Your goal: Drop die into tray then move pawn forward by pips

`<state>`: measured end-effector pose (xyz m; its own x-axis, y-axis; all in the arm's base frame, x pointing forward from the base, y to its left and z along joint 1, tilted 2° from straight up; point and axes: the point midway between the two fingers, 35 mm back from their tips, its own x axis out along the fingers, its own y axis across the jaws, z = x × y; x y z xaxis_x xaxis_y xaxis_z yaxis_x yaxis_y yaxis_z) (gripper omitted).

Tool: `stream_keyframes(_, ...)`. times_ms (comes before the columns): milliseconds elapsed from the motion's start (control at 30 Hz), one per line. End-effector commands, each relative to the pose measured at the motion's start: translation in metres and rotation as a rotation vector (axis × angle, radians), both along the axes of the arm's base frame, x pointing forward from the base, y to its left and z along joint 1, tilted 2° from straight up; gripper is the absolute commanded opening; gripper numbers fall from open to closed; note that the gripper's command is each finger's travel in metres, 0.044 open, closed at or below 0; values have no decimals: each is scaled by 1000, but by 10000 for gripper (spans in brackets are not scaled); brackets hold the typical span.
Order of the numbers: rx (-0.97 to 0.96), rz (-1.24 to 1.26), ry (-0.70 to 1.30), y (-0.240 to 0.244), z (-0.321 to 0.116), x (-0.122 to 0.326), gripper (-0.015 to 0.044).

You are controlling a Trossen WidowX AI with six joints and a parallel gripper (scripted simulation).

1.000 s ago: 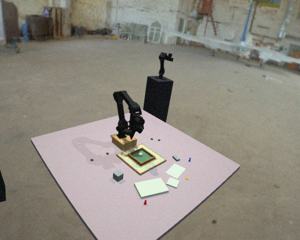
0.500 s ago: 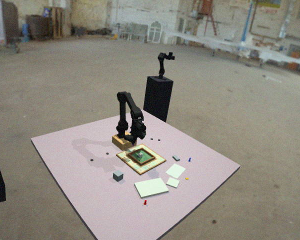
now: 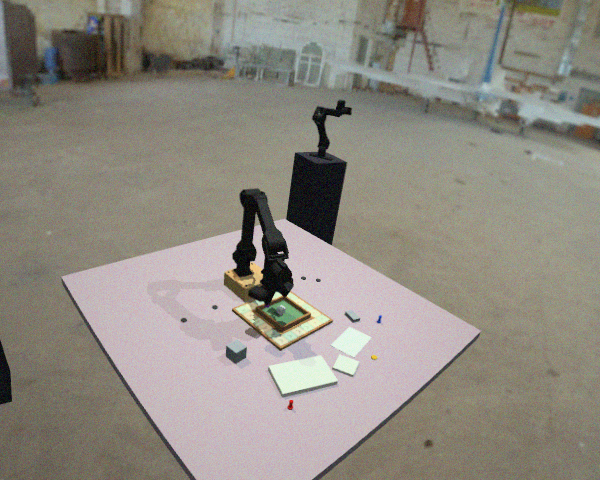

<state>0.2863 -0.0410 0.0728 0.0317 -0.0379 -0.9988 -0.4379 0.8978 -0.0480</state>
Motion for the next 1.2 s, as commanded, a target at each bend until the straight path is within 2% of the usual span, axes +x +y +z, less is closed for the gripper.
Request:
stream_keyframes(0,5,3,5,-9,-15,17,0)
stream_keyframes(333,5,3,4,-18,-29,28,0)
stream_keyframes(567,5,3,4,-19,-59,29,0)
stream_keyframes(1167,5,3,4,-19,-74,29,0)
